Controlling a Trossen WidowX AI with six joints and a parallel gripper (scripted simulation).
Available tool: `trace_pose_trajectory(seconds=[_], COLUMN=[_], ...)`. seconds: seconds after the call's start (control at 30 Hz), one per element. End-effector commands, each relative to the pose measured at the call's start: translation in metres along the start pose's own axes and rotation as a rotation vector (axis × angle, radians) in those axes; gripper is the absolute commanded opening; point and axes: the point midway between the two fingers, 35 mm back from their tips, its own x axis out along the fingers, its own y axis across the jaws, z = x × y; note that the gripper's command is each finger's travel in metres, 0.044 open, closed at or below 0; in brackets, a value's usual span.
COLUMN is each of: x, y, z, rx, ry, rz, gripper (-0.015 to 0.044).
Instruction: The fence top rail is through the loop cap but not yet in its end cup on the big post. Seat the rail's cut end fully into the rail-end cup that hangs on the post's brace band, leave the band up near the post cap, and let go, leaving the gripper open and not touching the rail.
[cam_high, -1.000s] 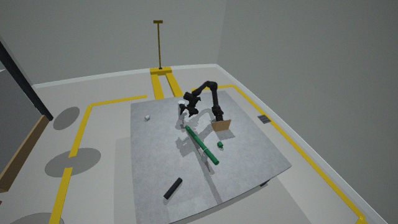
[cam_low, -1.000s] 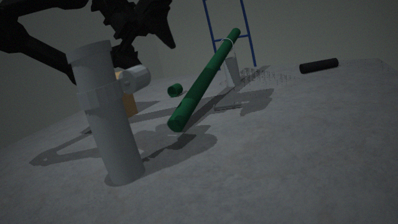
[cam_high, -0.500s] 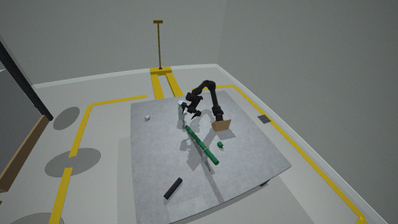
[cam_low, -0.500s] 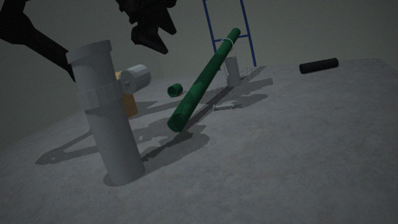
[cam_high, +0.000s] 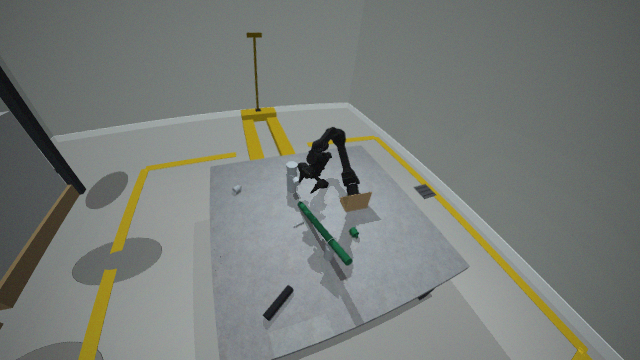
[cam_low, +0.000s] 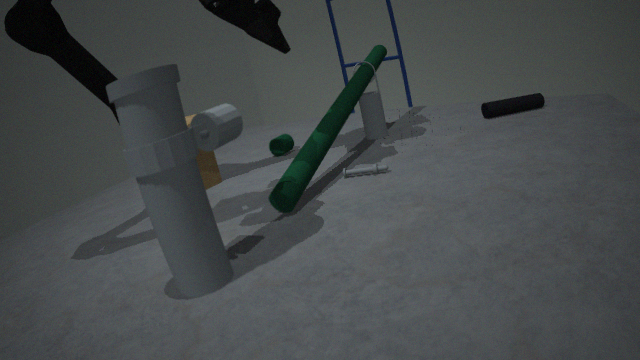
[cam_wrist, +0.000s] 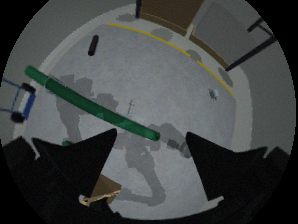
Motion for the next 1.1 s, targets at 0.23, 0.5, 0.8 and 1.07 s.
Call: trace_pose_trajectory(seconds=[0.23,0.5,0.8,1.07], x=[-0.025,-0.022,0.022,0.061], y=[0.023,0.024,0.041,0.058], z=[0.014,0.014,0.008,-0.005], rx=[0.422,0.372,-0.420,-1.136], ry=[-0.013,0.003,0.225,0.317], rz=[-0.050,-0.047,0.108,0.414], gripper=[0.0440,0.0440,0.0440,0.0440])
